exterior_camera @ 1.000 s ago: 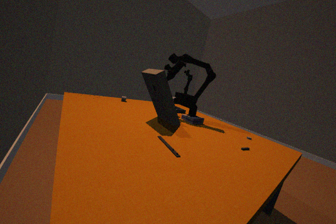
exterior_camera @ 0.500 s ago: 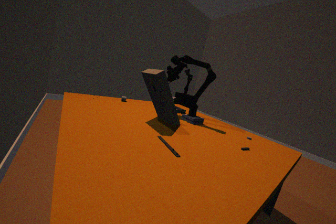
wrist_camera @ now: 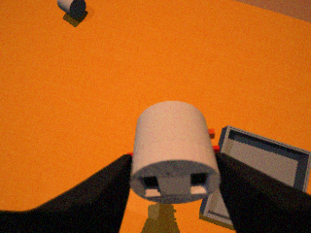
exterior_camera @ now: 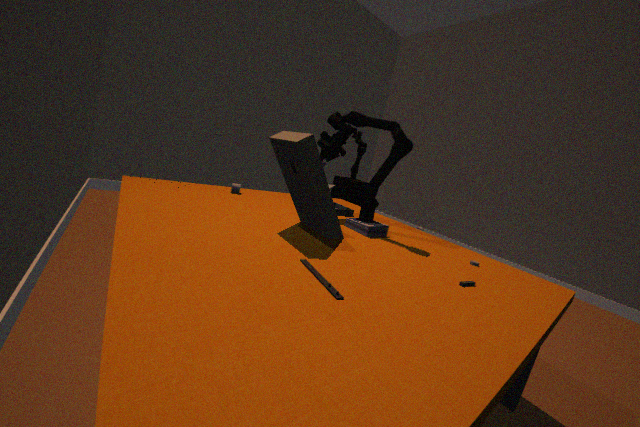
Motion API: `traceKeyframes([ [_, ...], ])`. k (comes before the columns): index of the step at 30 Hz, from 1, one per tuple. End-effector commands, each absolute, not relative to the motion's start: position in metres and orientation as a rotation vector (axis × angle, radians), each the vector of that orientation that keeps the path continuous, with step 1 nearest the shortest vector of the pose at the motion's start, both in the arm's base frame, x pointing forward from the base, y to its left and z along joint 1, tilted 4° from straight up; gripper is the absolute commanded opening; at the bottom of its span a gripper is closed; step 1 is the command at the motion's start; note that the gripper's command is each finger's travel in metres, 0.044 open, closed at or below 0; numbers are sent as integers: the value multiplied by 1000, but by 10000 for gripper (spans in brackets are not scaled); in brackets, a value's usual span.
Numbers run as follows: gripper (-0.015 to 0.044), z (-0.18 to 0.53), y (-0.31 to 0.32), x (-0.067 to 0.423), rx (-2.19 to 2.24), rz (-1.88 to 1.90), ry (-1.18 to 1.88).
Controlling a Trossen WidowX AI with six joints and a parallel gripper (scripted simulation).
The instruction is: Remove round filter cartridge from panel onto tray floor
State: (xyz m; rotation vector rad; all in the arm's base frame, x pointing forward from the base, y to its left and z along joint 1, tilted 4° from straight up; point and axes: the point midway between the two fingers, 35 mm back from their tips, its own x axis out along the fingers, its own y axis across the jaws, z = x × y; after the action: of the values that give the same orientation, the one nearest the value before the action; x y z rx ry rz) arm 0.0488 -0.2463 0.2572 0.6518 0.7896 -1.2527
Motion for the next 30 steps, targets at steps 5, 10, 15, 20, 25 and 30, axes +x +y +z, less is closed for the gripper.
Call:
traceKeyframes([
  [5,0,232,-258,19,718,-1356,749],
  [10,0,214,-262,-2,759,-1424,725],
  [15,0,196,-263,-24,800,-1492,698],
  [20,0,178,-262,-45,841,-1560,671],
  [25,0,159,-257,-66,882,-1627,641],
  [30,0,141,-249,-86,923,-1694,609],
])
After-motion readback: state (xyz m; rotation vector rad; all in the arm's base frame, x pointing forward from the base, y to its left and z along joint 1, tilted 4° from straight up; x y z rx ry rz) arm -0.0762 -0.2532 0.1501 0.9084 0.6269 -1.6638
